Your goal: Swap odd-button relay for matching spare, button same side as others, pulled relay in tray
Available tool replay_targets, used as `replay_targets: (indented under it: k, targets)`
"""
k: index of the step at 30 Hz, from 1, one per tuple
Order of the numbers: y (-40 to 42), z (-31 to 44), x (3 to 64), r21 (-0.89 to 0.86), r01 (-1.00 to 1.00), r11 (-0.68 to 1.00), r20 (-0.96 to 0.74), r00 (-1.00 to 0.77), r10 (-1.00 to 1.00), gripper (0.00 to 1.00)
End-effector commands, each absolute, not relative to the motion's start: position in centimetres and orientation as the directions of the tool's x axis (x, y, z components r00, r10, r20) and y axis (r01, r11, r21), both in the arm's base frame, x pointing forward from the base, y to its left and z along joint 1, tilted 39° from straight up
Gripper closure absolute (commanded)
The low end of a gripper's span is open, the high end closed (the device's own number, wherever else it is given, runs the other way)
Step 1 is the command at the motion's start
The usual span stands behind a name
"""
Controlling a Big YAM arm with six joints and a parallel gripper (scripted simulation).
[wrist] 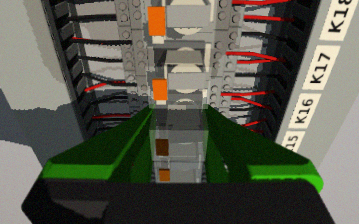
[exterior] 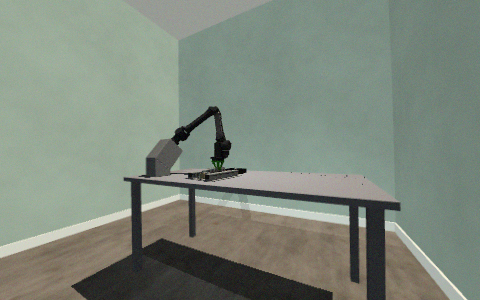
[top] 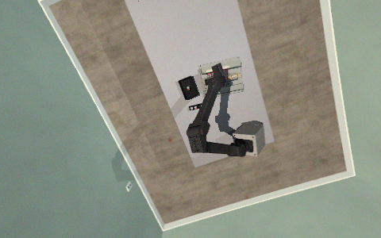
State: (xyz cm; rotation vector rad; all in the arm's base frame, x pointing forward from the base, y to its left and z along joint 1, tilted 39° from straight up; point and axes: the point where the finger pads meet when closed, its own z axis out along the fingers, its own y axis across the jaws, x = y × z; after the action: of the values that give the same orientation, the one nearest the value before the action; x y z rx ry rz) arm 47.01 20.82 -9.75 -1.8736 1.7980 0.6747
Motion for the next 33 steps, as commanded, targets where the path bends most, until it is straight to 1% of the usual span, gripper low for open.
replay_targets:
  k: [1, 33]
  targets:
    - [20.65, -8.02, 48.83, -0.040, -0.999, -0.026, -0.635, 0.046, -0.771, 1.00]
    - [20.15, -8.08, 49.04, -0.043, -0.999, -0.022, -0.635, 0.045, -0.771, 1.00]
